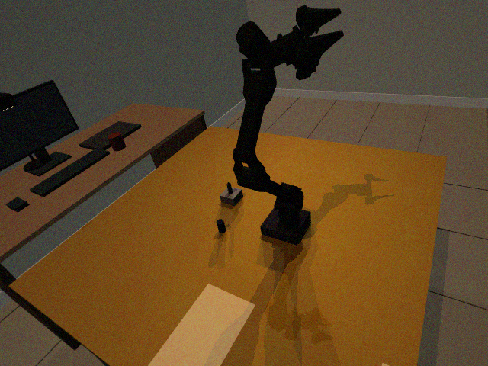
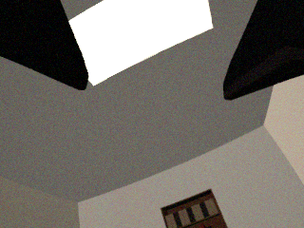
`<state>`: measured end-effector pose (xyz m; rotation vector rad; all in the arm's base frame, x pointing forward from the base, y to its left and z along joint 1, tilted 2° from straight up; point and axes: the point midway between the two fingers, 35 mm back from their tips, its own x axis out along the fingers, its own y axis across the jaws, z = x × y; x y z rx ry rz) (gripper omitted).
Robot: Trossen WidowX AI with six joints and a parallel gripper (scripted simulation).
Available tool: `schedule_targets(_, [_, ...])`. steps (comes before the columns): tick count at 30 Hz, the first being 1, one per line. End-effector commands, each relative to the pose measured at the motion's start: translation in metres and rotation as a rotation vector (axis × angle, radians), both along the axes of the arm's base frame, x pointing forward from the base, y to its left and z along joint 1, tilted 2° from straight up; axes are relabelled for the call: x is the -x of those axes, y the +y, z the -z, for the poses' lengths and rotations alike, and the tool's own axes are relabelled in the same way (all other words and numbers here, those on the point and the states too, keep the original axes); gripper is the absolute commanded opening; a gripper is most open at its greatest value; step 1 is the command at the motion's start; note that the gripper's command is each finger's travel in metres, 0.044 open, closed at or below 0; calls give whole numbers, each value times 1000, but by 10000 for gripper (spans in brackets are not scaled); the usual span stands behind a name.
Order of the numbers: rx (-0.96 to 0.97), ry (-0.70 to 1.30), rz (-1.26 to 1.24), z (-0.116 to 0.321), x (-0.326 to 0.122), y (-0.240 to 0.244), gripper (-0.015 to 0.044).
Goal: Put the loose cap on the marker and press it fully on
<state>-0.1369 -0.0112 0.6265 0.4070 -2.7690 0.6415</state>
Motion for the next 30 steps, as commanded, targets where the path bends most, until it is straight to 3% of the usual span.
schedule_targets(1, [-8,3,-7,0,0,-3,374])
schedule_targets(6, [-231,106,-181,9,-13,-68,246])
schedule_targets(10, [-467,218,-319,23,-36,-126,246])
schedule_targets(18, [-718,437,-574,55,-99,-196,246])
schedule_targets(30, [-1078,976,-872,121,-231,-248,246])
